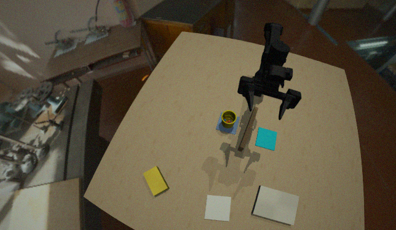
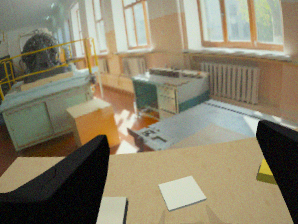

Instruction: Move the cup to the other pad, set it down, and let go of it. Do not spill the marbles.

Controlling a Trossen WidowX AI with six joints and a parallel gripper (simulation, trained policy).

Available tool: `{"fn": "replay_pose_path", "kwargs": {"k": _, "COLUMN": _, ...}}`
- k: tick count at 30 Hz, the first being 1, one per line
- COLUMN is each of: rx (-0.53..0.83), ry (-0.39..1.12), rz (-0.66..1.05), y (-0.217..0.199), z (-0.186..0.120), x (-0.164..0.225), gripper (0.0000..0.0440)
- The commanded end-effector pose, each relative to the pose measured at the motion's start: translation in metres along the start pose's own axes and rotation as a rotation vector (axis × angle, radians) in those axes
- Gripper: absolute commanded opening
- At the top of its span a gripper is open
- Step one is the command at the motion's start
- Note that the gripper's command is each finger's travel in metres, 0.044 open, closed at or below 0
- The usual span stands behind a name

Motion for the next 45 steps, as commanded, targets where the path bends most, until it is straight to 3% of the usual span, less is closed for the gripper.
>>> {"fn": "replay_pose_path", "kwargs": {"k": 1, "rx": 0.002, "ry": 0.004, "rz": 0.005, "y": 0.0, "z": 0.0, "x": 0.001, "gripper": 0.0374}}
{"fn": "replay_pose_path", "kwargs": {"k": 10, "rx": 0.02, "ry": 0.108, "rz": 0.073, "y": 0.002, "z": 0.001, "x": 0.015, "gripper": 0.0137}}
{"fn": "replay_pose_path", "kwargs": {"k": 12, "rx": 0.022, "ry": 0.137, "rz": 0.089, "y": 0.004, "z": 0.001, "x": 0.019, "gripper": 0.0109}}
{"fn": "replay_pose_path", "kwargs": {"k": 45, "rx": 0.113, "ry": 0.662, "rz": 0.249, "y": 0.025, "z": -0.001, "x": 0.066, "gripper": 0.0106}}
Point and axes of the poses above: the point midway between the two fingers, 35 mm back from their tips, its own z axis out along the fingers, its own y axis across the jaws, x = y × z, the point moved 1 cm from there along -z, back along the fingers, and after that the axes turned 8 degrees about z, right-handed, at the moved point
